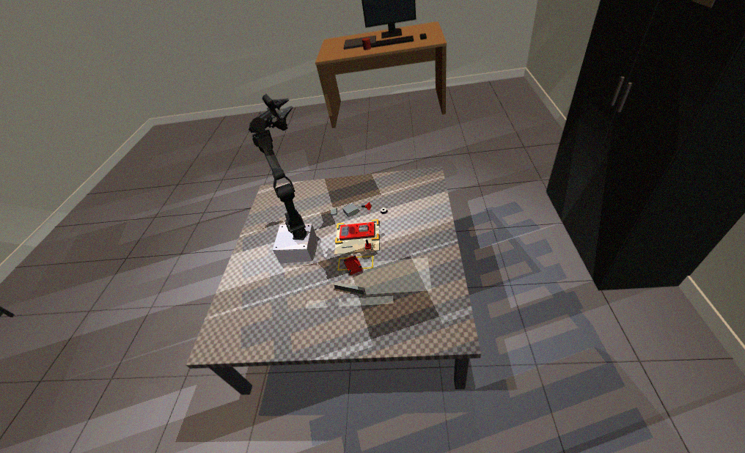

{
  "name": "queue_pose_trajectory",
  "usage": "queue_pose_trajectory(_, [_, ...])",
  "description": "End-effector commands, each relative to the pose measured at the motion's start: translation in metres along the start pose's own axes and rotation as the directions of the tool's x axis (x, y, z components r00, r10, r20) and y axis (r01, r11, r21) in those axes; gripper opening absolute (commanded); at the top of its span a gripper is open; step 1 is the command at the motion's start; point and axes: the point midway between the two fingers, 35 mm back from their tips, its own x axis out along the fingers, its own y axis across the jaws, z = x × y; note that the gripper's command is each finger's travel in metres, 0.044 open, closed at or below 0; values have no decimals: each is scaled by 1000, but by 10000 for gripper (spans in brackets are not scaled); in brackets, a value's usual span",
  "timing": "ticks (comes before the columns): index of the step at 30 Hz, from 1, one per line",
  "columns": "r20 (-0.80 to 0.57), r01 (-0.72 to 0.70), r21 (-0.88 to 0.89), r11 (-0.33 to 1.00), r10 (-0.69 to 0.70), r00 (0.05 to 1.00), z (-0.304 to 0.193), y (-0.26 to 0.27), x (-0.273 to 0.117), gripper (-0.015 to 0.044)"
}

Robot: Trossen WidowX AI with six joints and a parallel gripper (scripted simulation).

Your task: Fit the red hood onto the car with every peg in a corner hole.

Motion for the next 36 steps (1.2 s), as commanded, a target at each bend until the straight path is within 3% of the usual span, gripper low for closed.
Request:
queue_pose_trajectory(1, [0,0,0,1000,0,1000,0,0,0,194])
queue_pose_trajectory(2, [0,0,0,1000,0,1000,0,0,0,167])
queue_pose_trajectory(13, [168,-5,-247,969,48,985,8,-50,43,440])
queue_pose_trajectory(22, [308,84,-459,884,70,949,37,-108,89,440])
queue_pose_trajectory(30, [451,187,-548,815,100,887,92,-145,119,440])
queue_pose_trajectory(36, [554,340,-631,697,98,827,149,-193,145,440])
